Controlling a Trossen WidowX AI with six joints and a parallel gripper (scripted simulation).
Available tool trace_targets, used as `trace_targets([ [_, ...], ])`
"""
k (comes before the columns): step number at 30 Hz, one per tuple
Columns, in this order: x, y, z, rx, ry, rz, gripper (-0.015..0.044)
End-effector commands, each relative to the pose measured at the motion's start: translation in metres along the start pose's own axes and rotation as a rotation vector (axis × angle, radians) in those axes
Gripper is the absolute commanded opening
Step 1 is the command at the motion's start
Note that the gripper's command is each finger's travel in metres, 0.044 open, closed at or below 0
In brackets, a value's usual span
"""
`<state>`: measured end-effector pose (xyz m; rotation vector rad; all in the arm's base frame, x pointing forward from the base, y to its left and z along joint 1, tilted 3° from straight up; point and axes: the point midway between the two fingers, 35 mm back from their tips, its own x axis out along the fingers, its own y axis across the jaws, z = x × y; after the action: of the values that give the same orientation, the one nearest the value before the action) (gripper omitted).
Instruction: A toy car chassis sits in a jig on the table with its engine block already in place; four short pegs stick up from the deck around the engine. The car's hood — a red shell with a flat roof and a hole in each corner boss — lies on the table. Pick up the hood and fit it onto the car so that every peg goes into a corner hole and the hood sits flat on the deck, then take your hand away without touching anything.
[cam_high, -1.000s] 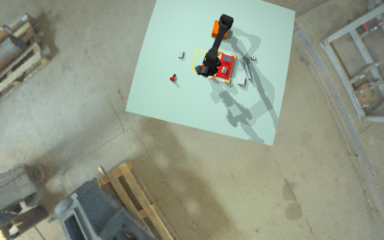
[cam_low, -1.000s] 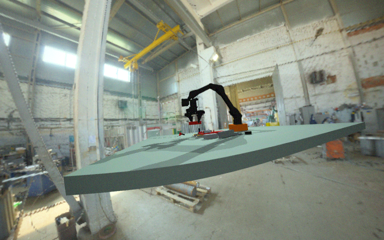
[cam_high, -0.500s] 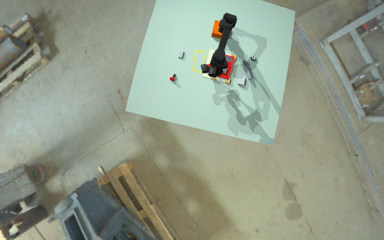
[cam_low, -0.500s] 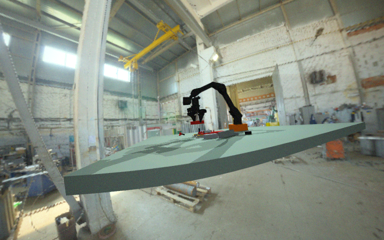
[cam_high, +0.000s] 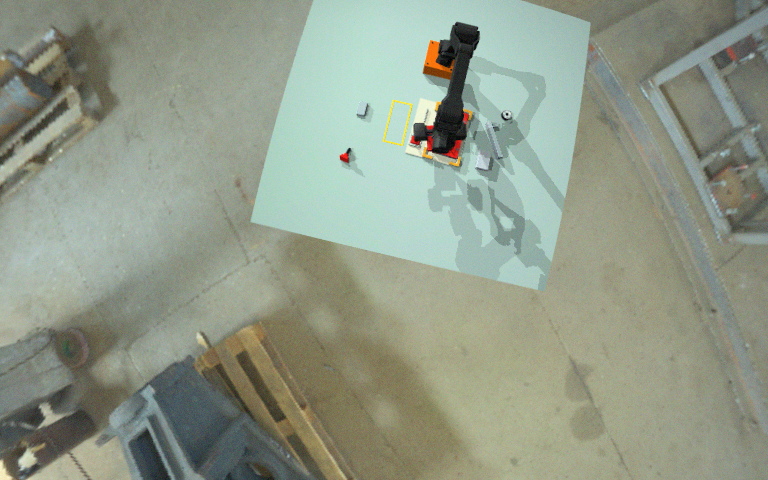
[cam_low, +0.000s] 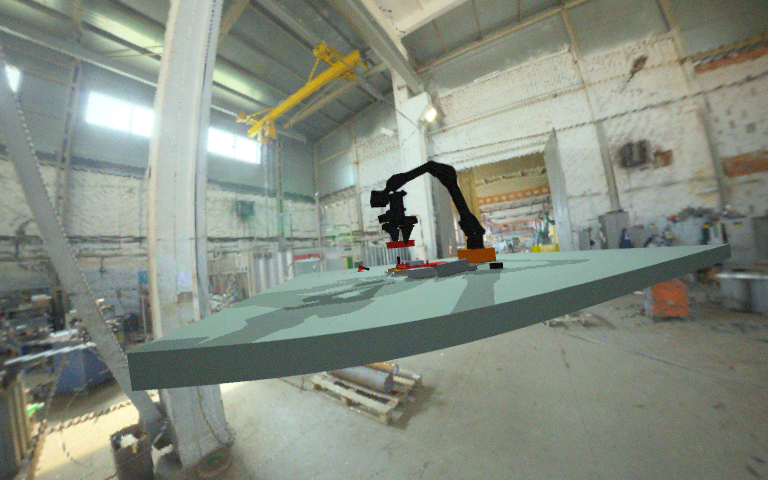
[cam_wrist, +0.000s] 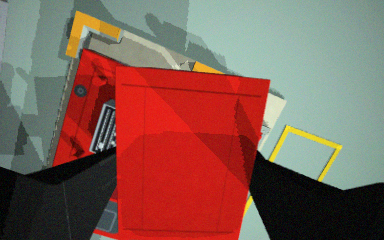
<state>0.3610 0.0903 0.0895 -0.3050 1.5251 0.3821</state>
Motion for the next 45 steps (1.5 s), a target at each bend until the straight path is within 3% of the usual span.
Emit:
trace_targets([
  [1, -0.001, 0.011, -0.002, 0.054, -0.004, 0.007, 0.0],
  [27, 0.001, 0.064, -0.015, 0.322, -0.001, 0.014, 0.0],
  [39, 0.048, 0.066, -0.014, 0.322, -0.001, 0.014, 0.0],
  [45, 0.05, 0.065, -0.015, 0.322, -0.001, 0.014, 0.0],
])
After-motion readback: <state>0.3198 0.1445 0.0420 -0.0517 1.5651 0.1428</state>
